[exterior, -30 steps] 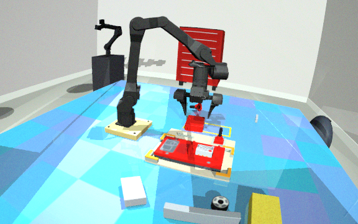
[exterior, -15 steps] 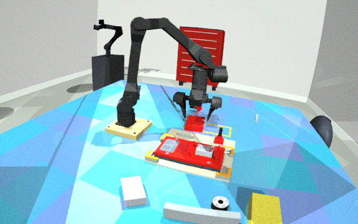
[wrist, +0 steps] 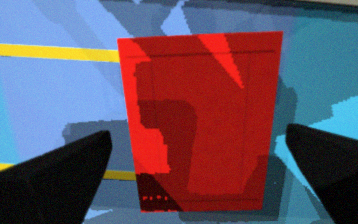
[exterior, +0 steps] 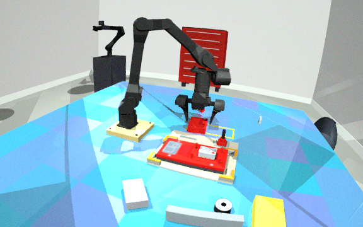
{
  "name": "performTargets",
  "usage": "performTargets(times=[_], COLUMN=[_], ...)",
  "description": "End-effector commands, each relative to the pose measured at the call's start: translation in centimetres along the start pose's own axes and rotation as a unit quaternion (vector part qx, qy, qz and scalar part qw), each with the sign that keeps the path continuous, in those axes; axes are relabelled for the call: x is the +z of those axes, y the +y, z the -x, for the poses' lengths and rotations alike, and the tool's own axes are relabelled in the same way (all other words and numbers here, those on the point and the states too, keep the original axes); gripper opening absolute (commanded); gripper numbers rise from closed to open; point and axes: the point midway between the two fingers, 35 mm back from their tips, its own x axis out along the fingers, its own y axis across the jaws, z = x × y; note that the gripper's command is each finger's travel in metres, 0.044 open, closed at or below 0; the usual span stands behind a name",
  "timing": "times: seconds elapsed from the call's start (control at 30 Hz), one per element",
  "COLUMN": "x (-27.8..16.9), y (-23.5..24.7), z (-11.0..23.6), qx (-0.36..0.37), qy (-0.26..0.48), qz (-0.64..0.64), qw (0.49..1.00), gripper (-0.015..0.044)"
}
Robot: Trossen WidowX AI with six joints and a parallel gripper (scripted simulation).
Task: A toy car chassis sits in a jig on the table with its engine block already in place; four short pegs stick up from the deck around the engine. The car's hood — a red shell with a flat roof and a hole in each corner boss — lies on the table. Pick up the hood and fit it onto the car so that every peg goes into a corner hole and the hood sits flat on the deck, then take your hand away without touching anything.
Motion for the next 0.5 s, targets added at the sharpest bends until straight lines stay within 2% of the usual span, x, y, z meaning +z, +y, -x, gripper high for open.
performTargets(times=[0.0,0.47], x=[0.0,0.0], y=[-0.08,-0.09], z=[-0.39,-1.07], qx=[-0.003,-0.003], qy=[0.0,0.0], qz=[-0.001,-0.001], qw=[1.0,1.0], gripper=[0.044,0.044])
